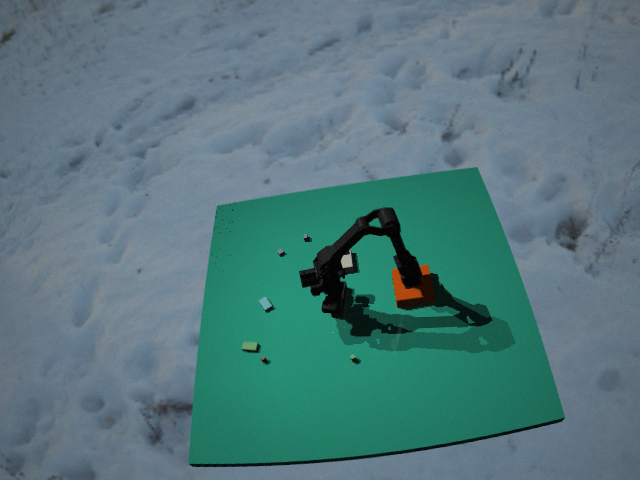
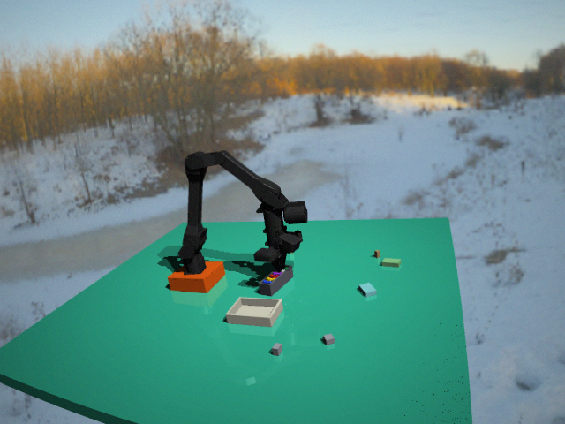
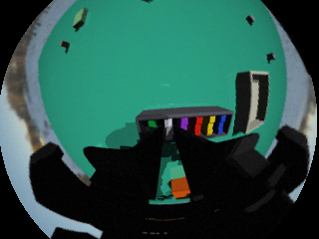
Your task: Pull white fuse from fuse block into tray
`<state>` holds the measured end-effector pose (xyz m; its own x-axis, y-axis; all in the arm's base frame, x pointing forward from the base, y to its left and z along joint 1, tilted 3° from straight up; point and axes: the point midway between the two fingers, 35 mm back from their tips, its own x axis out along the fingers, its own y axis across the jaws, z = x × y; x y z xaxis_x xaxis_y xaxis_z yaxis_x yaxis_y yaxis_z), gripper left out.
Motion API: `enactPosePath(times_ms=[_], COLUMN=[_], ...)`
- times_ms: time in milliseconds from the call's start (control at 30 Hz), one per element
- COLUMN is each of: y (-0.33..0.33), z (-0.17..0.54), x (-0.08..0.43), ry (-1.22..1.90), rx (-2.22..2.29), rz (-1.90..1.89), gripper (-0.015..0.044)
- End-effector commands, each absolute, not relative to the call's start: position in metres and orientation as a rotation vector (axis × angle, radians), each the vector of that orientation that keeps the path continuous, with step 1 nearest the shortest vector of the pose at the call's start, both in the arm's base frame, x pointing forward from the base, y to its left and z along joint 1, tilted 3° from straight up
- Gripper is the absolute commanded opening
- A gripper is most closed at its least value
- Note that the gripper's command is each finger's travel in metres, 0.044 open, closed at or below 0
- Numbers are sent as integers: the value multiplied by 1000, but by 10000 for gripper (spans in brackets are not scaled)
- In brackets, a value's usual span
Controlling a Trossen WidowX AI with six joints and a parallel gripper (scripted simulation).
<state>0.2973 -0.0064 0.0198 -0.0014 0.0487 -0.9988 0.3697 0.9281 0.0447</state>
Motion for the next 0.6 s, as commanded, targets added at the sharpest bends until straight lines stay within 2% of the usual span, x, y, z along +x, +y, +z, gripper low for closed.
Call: enactPosePath(times_ms=[0,100,467,567], y=[-7,-7,-6,-6], z=[17,17,18,18], x=[297,297,296,296], ry=[1562,1562,1565,1565], rx=[330,330,335,335], rz=[-264,-264,-260,-260], gripper=[74,74,1,0])
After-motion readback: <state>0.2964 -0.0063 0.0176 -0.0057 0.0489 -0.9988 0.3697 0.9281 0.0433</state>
